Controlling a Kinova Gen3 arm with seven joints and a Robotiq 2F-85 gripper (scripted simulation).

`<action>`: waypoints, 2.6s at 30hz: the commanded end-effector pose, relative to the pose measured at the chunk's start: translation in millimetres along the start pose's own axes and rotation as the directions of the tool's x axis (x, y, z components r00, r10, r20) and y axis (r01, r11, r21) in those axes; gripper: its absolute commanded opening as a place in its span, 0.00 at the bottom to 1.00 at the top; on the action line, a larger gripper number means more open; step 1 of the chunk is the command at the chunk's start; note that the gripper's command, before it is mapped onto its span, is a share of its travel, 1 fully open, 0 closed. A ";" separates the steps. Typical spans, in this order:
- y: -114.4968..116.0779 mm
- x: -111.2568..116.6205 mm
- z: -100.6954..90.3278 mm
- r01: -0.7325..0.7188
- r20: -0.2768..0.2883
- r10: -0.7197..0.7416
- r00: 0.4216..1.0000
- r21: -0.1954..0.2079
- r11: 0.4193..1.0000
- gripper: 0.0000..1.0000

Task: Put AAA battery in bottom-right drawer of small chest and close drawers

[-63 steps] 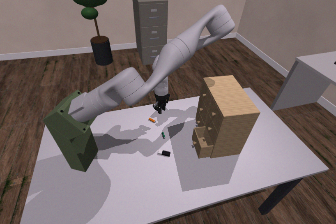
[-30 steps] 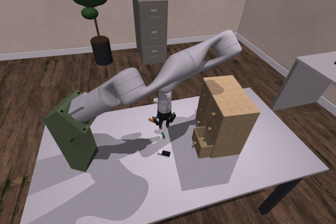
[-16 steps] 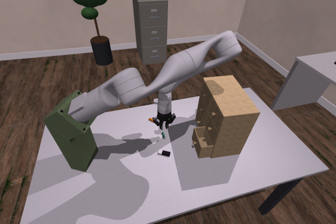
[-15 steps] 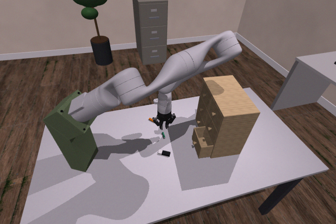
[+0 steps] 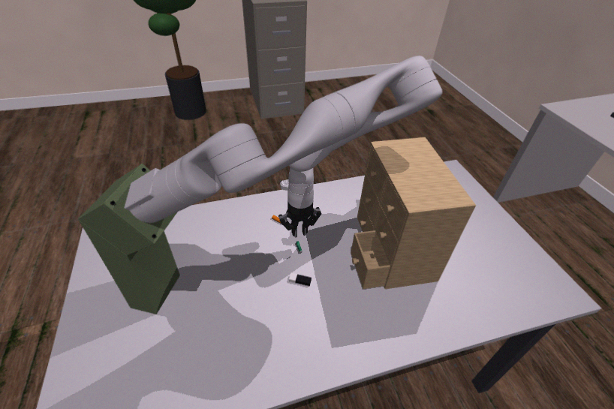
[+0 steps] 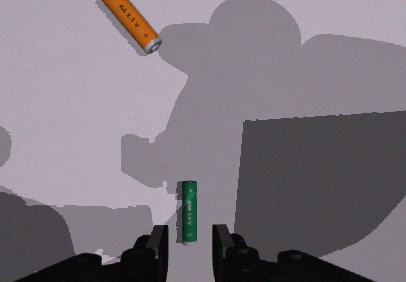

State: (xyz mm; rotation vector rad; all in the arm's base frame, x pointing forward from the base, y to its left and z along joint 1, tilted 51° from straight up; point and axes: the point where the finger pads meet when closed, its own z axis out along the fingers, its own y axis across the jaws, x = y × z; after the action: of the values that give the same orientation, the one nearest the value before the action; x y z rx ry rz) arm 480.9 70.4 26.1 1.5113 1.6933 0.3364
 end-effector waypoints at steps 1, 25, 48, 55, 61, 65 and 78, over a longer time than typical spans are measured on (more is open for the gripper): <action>0.3 0.4 -0.2 0.000 -0.001 0.000 1.000 -0.001 1.000 0.24; -0.4 0.1 42.3 0.000 -0.001 0.000 1.000 -0.001 1.000 0.24; -0.5 0.1 52.3 0.000 -0.001 0.000 1.000 -0.001 1.000 0.24; -0.5 0.1 52.3 0.000 -0.001 0.000 1.000 -0.001 1.000 0.24; -0.4 0.2 52.3 0.000 -0.001 0.000 1.000 -0.001 1.000 0.24; -0.2 0.4 52.3 0.000 -0.001 0.000 1.000 -0.001 1.000 0.24; -0.2 0.5 52.3 0.000 -0.001 0.000 1.000 -0.001 1.000 0.24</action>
State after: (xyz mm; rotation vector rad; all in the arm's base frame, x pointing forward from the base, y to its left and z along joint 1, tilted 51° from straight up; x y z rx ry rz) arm 518.2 53.8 -7.3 1.5109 1.6932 0.3368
